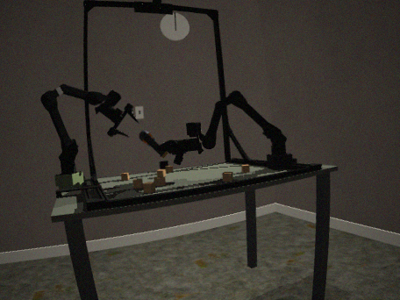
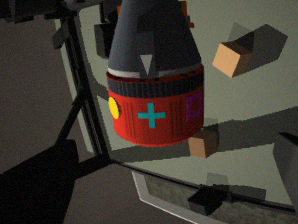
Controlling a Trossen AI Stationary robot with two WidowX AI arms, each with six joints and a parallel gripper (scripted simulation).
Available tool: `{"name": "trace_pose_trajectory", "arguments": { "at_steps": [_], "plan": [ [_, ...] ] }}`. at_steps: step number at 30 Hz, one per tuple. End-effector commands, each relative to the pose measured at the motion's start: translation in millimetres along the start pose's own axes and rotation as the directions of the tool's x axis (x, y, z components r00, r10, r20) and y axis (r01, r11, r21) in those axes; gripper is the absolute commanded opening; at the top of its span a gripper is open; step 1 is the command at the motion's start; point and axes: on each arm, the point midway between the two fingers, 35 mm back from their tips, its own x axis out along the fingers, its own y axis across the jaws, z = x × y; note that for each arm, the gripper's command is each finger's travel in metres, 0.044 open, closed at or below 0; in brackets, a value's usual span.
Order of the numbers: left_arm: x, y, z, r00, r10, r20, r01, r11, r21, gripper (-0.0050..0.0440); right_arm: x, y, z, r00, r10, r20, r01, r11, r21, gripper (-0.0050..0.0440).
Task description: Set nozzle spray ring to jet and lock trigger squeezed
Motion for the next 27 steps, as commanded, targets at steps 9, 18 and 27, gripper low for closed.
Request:
{"name": "trace_pose_trajectory", "arguments": {
  "at_steps": [9, 18, 27],
  "plan": [
    [1.7, -0.2, -7.6, 1.0, -0.003, -0.024, 0.002, 1.0, -0.002, 0.0, 0.5, -15.1, 1.1, 0.988, 0.155, -0.008, -0.155, 0.988, -0.002, 0.04],
    [1.7, -0.2, -7.6, 1.0, -0.003, -0.024, 0.002, 1.0, -0.002, 0.0, 3.7, -26.0, 1.6, 0.965, 0.26, -0.012, -0.261, 0.965, -0.004, 0.04],
    [1.7, -0.2, -7.6, 1.0, -0.003, -0.024, 0.002, 1.0, -0.002, 0.0, 8.0, -36.7, 2.3, 0.924, 0.381, -0.018, -0.381, 0.924, -0.008, 0.04]
  ]
}}
